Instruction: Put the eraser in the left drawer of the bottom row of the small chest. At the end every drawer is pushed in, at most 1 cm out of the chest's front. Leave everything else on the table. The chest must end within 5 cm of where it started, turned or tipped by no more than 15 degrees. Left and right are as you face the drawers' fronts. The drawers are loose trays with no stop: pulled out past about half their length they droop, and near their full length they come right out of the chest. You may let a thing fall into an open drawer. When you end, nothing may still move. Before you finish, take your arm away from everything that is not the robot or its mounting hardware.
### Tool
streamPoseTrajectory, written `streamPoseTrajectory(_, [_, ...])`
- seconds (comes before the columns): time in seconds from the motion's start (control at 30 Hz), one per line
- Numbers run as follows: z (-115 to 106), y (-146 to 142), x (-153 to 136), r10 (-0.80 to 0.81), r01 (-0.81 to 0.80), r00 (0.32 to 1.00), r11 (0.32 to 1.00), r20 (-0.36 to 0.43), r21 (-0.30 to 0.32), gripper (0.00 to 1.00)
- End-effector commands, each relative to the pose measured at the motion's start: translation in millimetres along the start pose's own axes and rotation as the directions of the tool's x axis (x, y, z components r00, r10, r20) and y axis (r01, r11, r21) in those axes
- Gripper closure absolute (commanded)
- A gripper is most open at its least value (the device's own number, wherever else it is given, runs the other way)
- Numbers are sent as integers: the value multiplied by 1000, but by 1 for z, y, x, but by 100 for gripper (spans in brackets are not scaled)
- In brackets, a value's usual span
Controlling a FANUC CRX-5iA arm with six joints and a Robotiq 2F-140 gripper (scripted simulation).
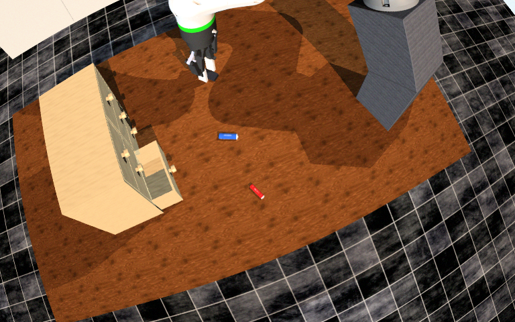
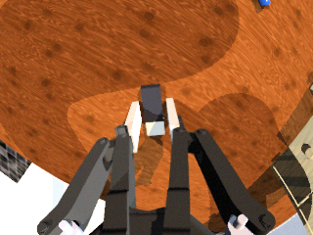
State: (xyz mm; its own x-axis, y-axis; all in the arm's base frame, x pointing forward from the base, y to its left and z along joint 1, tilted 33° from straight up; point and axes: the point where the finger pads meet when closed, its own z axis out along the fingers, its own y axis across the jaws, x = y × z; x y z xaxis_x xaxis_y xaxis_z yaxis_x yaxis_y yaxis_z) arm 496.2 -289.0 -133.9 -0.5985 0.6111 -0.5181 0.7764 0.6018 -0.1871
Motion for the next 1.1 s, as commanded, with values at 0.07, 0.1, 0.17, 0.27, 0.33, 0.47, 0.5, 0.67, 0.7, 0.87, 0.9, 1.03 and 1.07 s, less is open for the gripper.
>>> streamPoseTrajectory(0.07, [2, 0, 0, 0, 0, 1000, 1000, 1, -1, 77])
streamPoseTrajectory(0.1, [2, 0, 0, 0, 0, 1000, 1000, 1, -1, 77])
streamPoseTrajectory(0.17, [2, 0, 0, 0, 0, 1000, 1000, 1, -1, 77])
streamPoseTrajectory(0.27, [2, 0, 0, 0, 0, 1000, 1000, 1, -1, 77])
streamPoseTrajectory(0.33, [2, 0, 0, 0, 0, 1000, 1000, 1, -1, 77])
streamPoseTrajectory(0.47, [2, 0, 0, 0, 0, 1000, 1000, 1, -1, 77])
streamPoseTrajectory(0.5, [2, 0, 0, 0, 0, 1000, 1000, 1, -1, 77])
streamPoseTrajectory(0.67, [2, 0, 0, 0, 0, 1000, 1000, 1, -1, 89])
streamPoseTrajectory(0.7, [2, 0, 0, 0, 0, 1000, 1000, 1, -1, 89])
streamPoseTrajectory(0.87, [2, 0, 0, 0, 0, 1000, 1000, 1, -1, 89])
streamPoseTrajectory(0.9, [2, 0, 0, 0, 0, 1000, 1000, 1, -1, 89])
streamPoseTrajectory(1.03, [2, 0, 0, 0, 0, 1000, 1000, 1, -1, 89])
streamPoseTrajectory(1.07, [2, 0, 0, 0, 0, 1000, 1000, 1, -1, 89])
